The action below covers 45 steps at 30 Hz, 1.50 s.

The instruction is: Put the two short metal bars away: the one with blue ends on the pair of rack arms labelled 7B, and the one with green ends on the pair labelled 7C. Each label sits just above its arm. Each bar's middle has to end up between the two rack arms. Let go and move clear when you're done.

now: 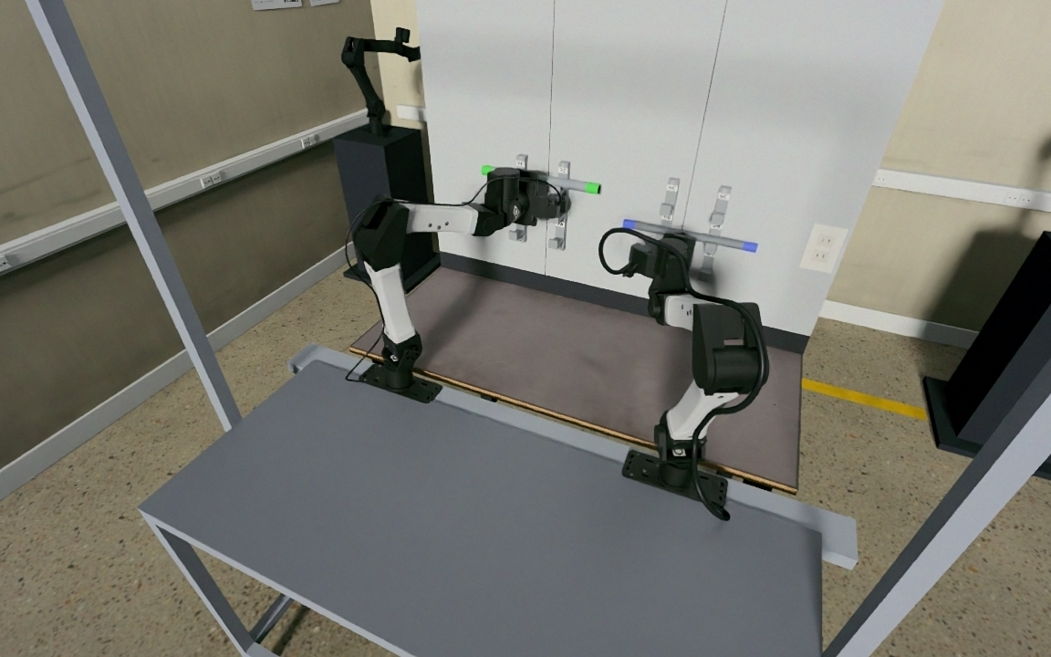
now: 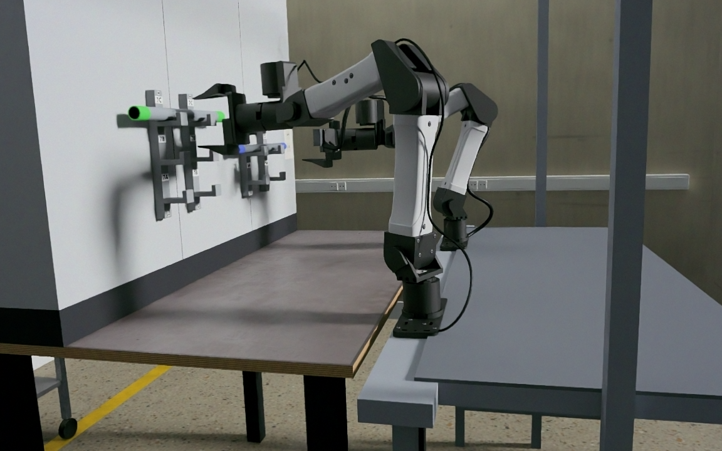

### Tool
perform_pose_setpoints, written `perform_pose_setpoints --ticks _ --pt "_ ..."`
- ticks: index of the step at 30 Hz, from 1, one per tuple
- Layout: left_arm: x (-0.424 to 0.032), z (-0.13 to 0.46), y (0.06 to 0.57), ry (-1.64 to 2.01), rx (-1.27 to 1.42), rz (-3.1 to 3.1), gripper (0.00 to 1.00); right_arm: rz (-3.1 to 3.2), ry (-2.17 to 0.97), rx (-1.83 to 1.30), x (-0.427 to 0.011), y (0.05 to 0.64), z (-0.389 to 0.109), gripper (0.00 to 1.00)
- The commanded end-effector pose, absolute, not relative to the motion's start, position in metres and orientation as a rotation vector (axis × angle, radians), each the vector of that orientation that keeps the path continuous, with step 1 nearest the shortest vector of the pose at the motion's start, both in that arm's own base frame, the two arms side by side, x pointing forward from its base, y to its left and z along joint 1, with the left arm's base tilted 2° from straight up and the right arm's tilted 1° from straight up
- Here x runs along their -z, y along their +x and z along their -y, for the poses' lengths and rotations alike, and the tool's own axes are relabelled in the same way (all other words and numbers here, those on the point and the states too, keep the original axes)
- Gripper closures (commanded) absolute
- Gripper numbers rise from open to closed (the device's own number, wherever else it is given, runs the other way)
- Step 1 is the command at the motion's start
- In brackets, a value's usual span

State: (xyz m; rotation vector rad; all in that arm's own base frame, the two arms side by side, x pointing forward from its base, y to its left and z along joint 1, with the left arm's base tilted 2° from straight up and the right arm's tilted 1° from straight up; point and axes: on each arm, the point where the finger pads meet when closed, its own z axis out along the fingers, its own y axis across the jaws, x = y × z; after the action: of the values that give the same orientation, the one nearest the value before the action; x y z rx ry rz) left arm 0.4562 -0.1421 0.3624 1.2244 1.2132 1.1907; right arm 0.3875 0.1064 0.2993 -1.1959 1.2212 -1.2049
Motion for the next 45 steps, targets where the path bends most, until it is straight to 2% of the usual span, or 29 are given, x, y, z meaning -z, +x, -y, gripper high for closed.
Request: perform_pose_setpoints --ticks 1,45 --pt "-0.376 0.138 0.446 1.178 -1.207 -1.195 0.00 -1.217 -1.189 1.217 -0.296 0.388 -0.107 0.00" --pt "-0.370 0.138 0.404 1.178 -1.207 -1.195 0.00 -1.217 -1.189 1.217 -0.296 0.388 -0.107 0.00"
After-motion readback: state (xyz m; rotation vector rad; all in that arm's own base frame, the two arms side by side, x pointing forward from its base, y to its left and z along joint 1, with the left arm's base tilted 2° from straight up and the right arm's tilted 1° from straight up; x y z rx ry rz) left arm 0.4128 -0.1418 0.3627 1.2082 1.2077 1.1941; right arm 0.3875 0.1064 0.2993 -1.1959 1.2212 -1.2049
